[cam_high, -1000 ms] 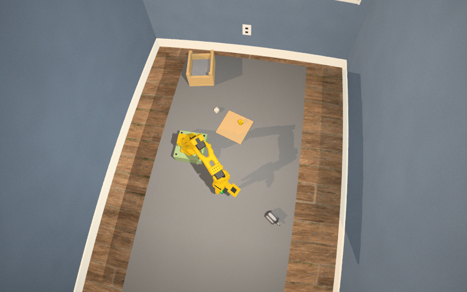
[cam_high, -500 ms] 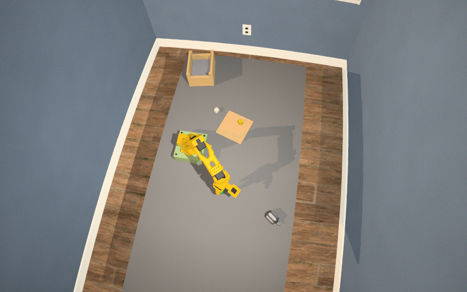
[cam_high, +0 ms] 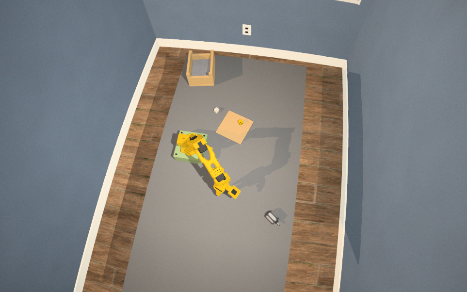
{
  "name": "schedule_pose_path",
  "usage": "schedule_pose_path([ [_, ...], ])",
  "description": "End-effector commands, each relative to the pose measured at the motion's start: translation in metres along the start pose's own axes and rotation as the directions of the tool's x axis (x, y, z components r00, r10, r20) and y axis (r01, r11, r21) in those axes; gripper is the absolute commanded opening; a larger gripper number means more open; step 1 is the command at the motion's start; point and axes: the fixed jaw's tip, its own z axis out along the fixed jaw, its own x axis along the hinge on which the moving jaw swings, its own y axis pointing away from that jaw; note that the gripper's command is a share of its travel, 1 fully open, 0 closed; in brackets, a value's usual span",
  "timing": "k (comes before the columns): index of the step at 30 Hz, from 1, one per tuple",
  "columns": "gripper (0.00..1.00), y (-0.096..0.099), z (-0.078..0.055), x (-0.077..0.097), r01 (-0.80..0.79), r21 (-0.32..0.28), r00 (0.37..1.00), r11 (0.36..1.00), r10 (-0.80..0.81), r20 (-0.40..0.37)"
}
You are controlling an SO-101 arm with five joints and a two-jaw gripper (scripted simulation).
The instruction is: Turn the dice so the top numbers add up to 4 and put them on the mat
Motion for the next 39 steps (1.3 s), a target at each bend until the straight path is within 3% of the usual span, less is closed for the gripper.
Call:
schedule_pose_path([
  [1,0.28,-0.0005,0.0115,0.0048,0.002,-0.008,1.0,1.0,-0.002,-0.017],
  [13,0.28,-0.0002,0.0203,0.0058,0.002,-0.008,1.0,1.0,-0.002,-0.017],
  [39,0.23,-0.0032,0.0209,0.0059,0.002,-0.008,1.0,1.0,-0.002,-0.017],
])
